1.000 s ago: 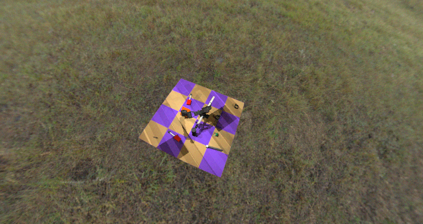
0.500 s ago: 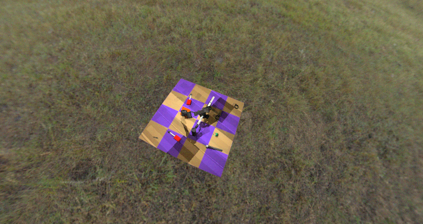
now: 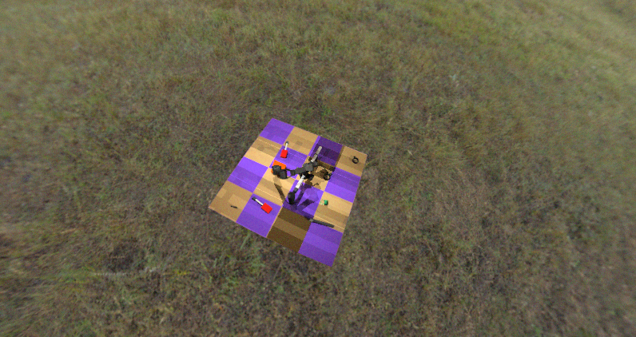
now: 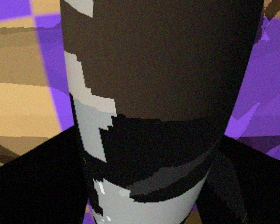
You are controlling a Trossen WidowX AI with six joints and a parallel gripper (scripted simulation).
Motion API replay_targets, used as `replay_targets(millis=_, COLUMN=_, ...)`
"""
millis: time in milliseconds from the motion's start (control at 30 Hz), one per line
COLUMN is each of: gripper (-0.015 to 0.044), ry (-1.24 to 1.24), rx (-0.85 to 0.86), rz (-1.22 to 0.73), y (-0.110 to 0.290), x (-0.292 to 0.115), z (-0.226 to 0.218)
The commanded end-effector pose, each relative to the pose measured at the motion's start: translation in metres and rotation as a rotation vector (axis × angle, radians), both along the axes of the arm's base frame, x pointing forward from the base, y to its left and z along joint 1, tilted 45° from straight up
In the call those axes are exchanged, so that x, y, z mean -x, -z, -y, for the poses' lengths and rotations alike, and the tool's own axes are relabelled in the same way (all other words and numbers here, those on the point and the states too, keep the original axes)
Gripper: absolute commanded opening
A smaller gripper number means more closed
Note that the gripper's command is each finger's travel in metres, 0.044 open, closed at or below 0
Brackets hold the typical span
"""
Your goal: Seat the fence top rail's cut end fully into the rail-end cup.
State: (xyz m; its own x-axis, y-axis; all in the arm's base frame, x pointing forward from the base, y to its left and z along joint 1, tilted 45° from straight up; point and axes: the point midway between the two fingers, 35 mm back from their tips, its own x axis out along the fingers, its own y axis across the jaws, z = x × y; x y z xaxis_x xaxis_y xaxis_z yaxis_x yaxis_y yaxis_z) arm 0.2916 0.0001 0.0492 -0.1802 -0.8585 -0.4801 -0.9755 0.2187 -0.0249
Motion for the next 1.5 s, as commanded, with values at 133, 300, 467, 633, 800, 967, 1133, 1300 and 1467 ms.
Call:
replay_targets(millis=133, gripper=0.0, ry=0.0, rx=0.0, rz=0.001, y=-0.0002, x=0.0001, z=0.0001)
replay_targets(millis=300, gripper=0.0, ry=0.0, rx=0.0, rz=0.001, y=-0.0002, x=0.0001, z=0.0001)
replay_targets(millis=467, gripper=0.0, ry=0.0, rx=0.001, rz=0.0, y=-0.0005, x=0.0001, z=0.0)
replay_targets(millis=633, gripper=0.0, ry=0.0, rx=0.003, rz=0.0, y=-0.001, x=0.0002, z=-0.0002)
replay_targets(millis=800, gripper=0.0, ry=0.001, rx=0.004, rz=0.0, y=-0.0016, x=0.0004, z=-0.0003)
replay_targets(millis=967, gripper=0.0, ry=0.001, rx=0.006, rz=0.0, y=-0.0022, x=0.0005, z=-0.0004)
replay_targets(millis=1133, gripper=0.0, ry=0.001, rx=0.007, rz=0.0, y=-0.0028, x=0.0006, z=-0.0005)
replay_targets(millis=1300, gripper=0.0, ry=0.001, rx=0.009, rz=0.0, y=-0.0034, x=0.0007, z=-0.0005)
replay_targets(millis=1467, gripper=0.0, ry=0.002, rx=0.01, rz=0.0, y=-0.004, x=0.0007, z=-0.0005)
